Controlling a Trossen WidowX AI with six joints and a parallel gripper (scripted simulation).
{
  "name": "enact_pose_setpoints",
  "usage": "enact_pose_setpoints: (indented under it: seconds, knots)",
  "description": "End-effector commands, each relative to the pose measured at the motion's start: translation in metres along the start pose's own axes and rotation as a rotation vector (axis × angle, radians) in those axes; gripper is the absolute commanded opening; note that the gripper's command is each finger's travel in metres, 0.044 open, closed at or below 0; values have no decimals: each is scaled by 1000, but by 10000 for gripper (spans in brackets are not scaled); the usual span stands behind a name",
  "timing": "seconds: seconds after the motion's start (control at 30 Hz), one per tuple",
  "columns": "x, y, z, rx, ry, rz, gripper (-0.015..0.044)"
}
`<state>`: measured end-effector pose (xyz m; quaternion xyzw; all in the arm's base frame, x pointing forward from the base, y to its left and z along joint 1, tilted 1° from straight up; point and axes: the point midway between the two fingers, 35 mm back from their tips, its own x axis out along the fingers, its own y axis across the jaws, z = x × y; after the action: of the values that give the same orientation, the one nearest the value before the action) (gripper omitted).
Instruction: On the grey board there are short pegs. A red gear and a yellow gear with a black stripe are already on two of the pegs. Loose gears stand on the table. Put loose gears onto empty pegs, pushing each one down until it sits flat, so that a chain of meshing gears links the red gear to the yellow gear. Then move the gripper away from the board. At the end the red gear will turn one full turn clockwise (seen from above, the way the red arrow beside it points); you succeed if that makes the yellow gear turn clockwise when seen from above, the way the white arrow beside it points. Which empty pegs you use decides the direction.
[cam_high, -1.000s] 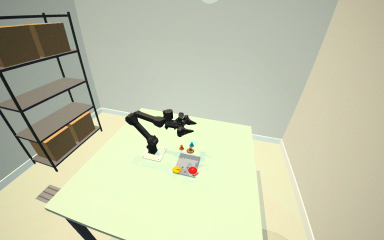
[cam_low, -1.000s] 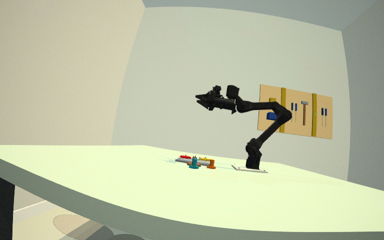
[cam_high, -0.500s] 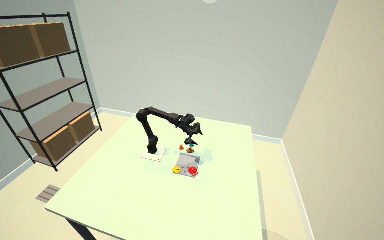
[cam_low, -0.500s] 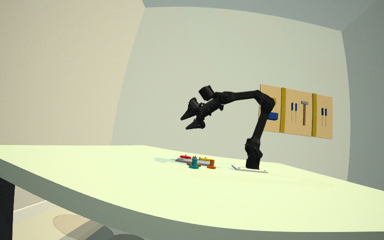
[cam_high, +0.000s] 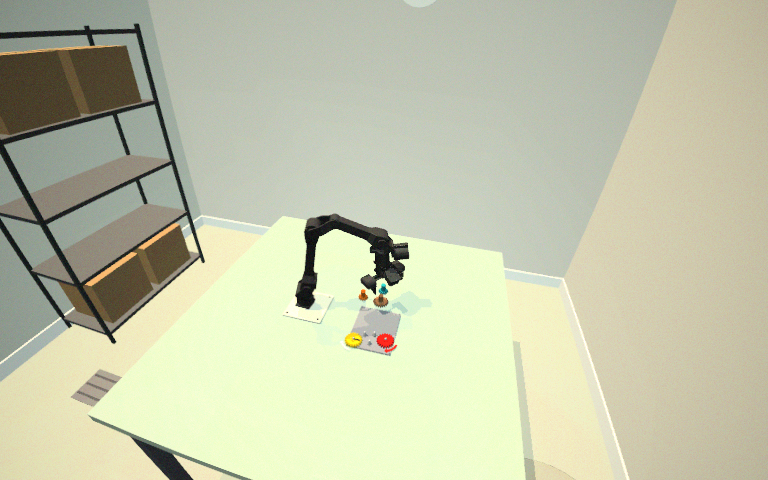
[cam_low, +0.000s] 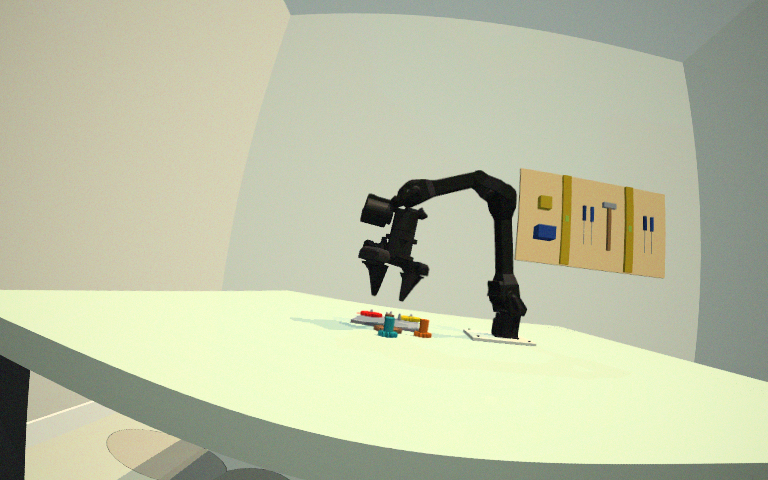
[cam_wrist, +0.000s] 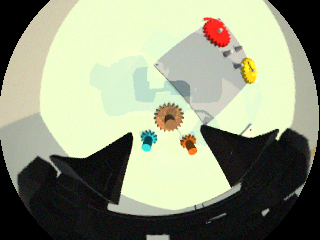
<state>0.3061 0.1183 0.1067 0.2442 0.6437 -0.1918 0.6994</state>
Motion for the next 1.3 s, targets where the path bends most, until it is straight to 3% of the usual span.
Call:
enact_pose_setpoints:
  seconds: [0.0,1.27]
  knots:
    - [6,-5,-7,45,42,-81,440]
    - [48,-9,-8,45,42,-81,440]
